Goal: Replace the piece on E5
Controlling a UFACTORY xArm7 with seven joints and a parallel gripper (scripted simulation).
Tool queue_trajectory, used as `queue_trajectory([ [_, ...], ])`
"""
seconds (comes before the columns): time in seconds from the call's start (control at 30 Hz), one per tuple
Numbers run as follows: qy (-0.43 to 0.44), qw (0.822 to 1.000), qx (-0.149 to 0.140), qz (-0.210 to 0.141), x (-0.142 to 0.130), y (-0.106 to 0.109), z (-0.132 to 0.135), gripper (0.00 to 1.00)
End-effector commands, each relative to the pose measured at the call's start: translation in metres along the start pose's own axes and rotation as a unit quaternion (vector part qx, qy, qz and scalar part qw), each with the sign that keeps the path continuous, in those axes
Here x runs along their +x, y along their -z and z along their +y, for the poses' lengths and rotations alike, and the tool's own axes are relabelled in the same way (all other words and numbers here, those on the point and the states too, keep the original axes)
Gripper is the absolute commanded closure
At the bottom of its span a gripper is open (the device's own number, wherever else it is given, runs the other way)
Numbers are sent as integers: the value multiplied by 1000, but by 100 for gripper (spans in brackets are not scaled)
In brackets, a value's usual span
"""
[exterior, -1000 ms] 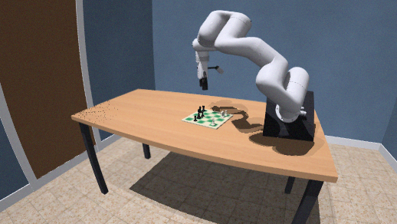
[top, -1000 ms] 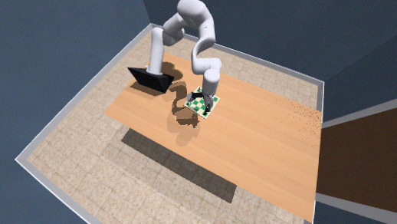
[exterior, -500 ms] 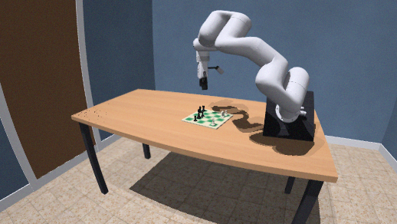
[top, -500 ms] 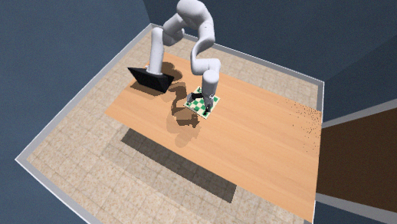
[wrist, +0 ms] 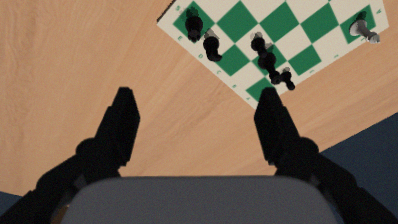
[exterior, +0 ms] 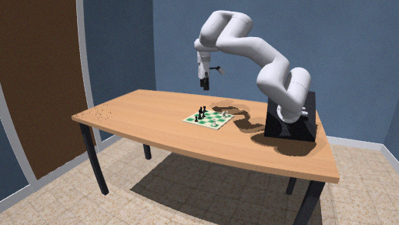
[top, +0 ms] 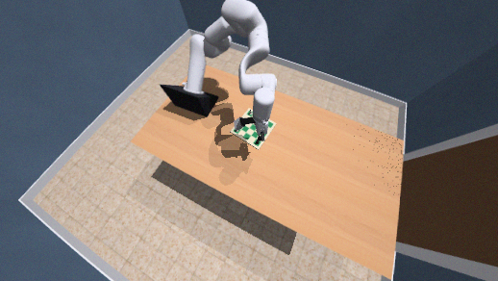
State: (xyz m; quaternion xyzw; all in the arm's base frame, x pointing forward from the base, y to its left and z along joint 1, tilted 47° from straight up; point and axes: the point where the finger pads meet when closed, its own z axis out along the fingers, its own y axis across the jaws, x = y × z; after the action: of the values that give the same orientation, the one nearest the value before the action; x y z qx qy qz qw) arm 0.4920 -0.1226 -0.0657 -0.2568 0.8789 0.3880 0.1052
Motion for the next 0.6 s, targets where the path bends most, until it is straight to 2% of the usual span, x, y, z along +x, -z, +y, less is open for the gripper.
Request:
queue_trajectory([
  [0.0, 58, 998, 1, 0, 2, 0, -2, 0],
  [0.1, 77, 997, 1, 1, 3, -1, -2, 0],
  [0.23, 170, 986, -1, 2, 5, -5, -2, 0],
  [0.43, 309, 951, -5, 4, 9, -13, -3, 0],
  [0.57, 391, 920, -8, 6, 11, -20, -3, 0],
])
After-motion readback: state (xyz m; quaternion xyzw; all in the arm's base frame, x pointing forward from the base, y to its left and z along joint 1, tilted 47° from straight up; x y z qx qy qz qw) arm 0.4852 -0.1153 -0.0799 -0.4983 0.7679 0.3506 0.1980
